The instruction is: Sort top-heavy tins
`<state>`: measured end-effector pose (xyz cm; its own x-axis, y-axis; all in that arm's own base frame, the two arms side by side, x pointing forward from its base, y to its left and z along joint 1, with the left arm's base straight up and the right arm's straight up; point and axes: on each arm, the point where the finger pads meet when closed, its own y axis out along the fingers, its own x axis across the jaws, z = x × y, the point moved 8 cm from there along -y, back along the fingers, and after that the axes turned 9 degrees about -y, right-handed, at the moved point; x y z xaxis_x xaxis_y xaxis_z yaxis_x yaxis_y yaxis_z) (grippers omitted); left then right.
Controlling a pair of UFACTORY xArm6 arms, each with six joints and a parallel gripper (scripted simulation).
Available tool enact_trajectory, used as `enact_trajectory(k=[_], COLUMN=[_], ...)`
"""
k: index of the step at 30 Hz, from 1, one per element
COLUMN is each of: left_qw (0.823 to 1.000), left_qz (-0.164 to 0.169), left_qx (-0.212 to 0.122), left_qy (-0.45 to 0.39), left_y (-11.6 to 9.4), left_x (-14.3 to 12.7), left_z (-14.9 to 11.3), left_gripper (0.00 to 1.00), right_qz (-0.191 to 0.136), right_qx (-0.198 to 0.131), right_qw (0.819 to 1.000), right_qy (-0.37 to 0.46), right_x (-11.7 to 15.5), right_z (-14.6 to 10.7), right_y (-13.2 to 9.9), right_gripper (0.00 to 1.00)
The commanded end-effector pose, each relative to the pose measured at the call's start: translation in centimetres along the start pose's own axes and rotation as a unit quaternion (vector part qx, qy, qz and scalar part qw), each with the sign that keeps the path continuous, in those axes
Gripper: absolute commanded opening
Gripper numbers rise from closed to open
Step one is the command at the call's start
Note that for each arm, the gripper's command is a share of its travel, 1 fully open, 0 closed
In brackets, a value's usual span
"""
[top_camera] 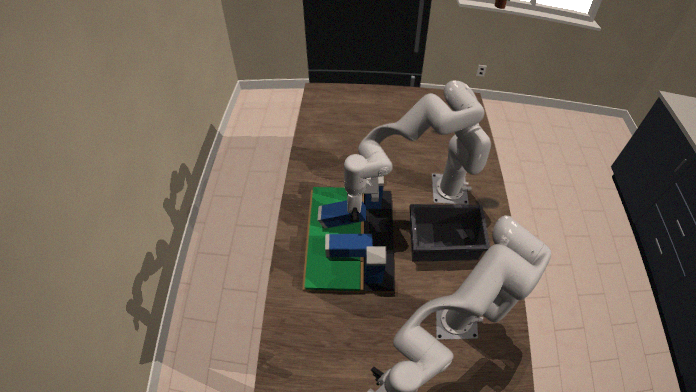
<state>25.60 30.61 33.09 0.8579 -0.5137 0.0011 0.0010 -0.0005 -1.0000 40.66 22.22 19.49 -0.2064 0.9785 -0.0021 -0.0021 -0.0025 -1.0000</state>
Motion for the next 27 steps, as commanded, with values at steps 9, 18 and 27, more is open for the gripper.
enact_trajectory(k=[9,18,27], left_qw=[1.0,1.0,1.0], left_qz=[0.0,0.0,0.0], left_qx=[0.002,0.002,0.002], left_qy=[0.0,0.0,0.0], left_y=[-0.2,-0.2,-0.2], left_x=[0.0,0.0,0.0], left_z=[0.1,0.1,0.1], left_gripper=[1.0,1.0,1.0], right_qz=[-0.001,-0.001,-0.001], right_qx=[-0.003,-0.003,-0.003], right_qw=[1.0,1.0,1.0], right_qy=[0.0,0.0,-0.001], right_x=[0.0,0.0,0.0], right_z=[-0.1,-0.1,-0.1], right_y=[-1.2,-1.4,-2.1], right_gripper=[0.74,0.74,0.74])
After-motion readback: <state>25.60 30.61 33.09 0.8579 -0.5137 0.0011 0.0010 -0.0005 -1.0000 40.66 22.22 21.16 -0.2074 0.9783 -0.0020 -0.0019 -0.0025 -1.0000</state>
